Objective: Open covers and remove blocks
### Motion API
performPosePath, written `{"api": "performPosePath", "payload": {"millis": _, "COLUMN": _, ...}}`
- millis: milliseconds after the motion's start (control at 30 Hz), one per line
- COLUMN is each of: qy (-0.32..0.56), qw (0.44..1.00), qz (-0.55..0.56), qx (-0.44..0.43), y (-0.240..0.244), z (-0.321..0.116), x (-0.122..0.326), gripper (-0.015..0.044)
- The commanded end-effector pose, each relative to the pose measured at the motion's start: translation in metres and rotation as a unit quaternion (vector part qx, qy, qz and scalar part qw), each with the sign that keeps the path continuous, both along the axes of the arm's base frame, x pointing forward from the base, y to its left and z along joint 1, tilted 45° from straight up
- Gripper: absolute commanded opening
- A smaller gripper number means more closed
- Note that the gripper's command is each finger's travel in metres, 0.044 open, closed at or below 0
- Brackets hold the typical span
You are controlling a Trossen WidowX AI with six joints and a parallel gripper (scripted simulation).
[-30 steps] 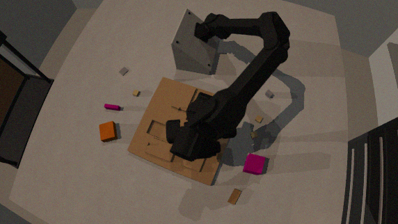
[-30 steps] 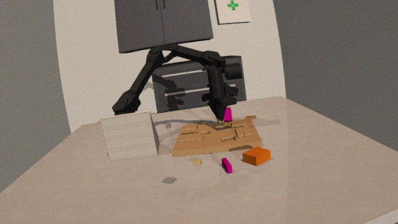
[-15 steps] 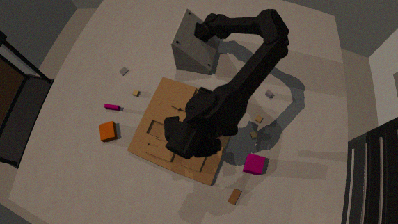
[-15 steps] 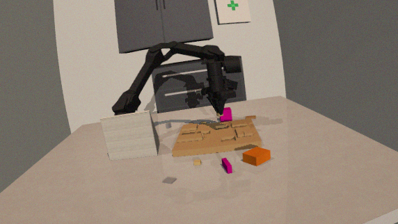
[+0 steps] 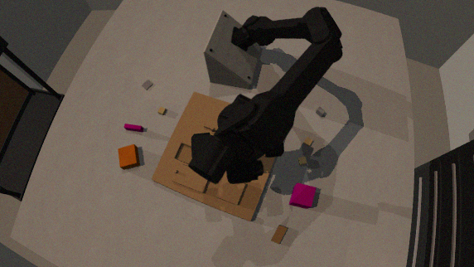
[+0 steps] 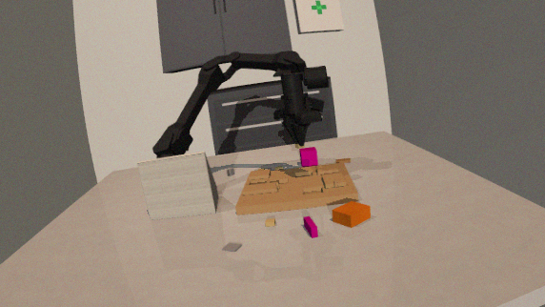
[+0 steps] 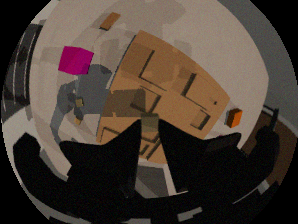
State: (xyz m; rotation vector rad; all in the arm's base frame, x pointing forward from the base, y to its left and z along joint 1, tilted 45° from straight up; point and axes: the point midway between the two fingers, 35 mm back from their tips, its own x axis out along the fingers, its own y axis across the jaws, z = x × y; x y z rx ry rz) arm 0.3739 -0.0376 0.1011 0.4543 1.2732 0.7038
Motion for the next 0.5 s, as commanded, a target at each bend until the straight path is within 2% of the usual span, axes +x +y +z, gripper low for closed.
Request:
{"api": "performPosePath", "payload": {"millis": 0, "qy": 0.001, "qw": 1.0, "qz": -0.001, "qx": -0.006, "y": -0.013, "z": -0.007, "x": -0.003, "gripper": 0.008}}
{"api": "performPosePath", "payload": {"millis": 467, "qy": 0.003, "qw": 1.0, "qz": -0.006, "qx": -0.02, "y": -0.053, "z": -0.041, "x": -0.021, "gripper": 0.008}}
